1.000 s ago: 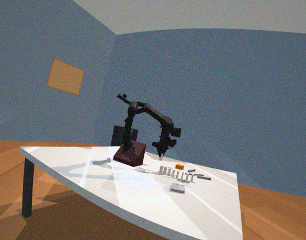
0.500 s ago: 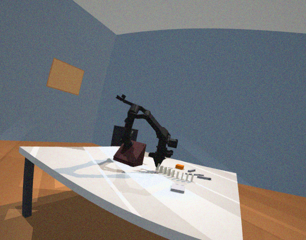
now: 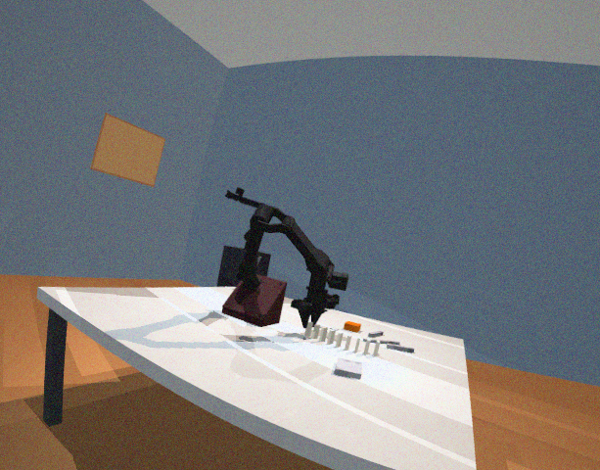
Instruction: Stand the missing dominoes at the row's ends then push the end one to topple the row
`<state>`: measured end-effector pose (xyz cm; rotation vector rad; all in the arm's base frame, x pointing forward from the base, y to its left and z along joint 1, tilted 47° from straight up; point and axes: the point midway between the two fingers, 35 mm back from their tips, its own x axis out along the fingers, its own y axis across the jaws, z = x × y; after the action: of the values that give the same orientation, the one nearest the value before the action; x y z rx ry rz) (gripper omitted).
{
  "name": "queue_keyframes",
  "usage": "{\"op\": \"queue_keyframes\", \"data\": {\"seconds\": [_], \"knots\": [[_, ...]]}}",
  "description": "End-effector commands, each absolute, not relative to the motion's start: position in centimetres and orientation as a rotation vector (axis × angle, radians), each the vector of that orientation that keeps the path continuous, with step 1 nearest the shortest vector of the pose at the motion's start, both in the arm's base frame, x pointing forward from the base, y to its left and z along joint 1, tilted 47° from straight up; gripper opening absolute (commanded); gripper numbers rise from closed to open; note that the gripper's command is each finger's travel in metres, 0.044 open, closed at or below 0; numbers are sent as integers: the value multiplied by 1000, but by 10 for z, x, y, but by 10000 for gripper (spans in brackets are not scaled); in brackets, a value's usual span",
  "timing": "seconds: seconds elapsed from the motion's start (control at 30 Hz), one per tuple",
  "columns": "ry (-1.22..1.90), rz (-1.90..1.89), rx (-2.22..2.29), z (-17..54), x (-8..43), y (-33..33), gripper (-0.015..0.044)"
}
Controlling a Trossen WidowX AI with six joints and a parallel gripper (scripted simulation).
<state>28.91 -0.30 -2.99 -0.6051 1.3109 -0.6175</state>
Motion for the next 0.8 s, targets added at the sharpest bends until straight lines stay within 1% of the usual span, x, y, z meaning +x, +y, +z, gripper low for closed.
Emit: {"op": "queue_keyframes", "data": {"seconds": [0.0,0.13,0.17,0.3,0.4,0.53,0.73,0.77], "knots": [[1309,-618,-612,-30,289,-4,317],[1309,-618,-612,-30,289,-4,422],[1309,-618,-612,-30,289,-4,440],[1310,-614,-609,-24,290,4,440],[1314,-604,-601,4,288,40,440],[1315,-611,-601,50,273,85,440],[1314,-614,-602,58,270,91,440],[1322,-605,-614,58,270,91,414]]}}
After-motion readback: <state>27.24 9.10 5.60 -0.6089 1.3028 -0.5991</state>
